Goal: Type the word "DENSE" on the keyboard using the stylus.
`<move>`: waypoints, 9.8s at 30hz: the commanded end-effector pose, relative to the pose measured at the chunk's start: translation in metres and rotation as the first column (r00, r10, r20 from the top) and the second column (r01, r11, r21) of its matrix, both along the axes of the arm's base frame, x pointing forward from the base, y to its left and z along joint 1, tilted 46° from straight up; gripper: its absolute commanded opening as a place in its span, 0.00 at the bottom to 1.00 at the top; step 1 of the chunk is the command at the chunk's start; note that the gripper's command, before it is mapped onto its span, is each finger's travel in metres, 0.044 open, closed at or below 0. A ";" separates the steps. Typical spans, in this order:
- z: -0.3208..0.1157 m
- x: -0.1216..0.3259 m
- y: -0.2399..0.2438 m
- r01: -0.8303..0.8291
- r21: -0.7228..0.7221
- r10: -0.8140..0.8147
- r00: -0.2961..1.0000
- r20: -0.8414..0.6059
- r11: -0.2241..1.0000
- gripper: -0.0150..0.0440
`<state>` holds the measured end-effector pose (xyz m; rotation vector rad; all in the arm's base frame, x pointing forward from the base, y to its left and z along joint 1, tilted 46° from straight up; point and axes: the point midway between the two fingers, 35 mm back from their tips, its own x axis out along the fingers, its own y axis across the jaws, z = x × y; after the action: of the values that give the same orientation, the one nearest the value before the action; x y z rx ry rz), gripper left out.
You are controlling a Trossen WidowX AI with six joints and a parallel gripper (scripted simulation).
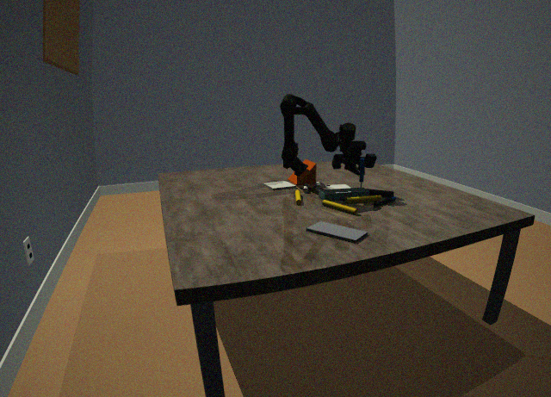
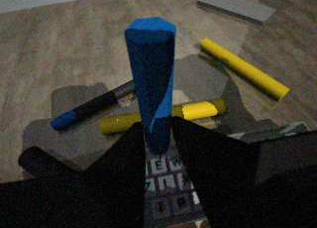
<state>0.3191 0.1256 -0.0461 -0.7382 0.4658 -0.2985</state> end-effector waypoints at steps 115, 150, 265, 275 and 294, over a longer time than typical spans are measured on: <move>0.023 -0.004 -0.026 -0.005 -0.003 0.005 1.000 -0.005 1.000 0.25; 0.018 -0.003 -0.032 -0.005 -0.002 0.005 1.000 -0.006 1.000 0.39; 0.055 -0.044 -0.060 -0.005 -0.004 0.005 1.000 -0.009 1.000 0.25; 0.054 -0.045 -0.061 -0.005 -0.004 0.005 1.000 -0.009 1.000 0.39; 0.049 -0.045 -0.067 -0.005 -0.004 0.005 1.000 -0.009 1.000 0.39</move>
<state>0.2743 0.0596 0.0052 -0.7405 0.4674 -0.2978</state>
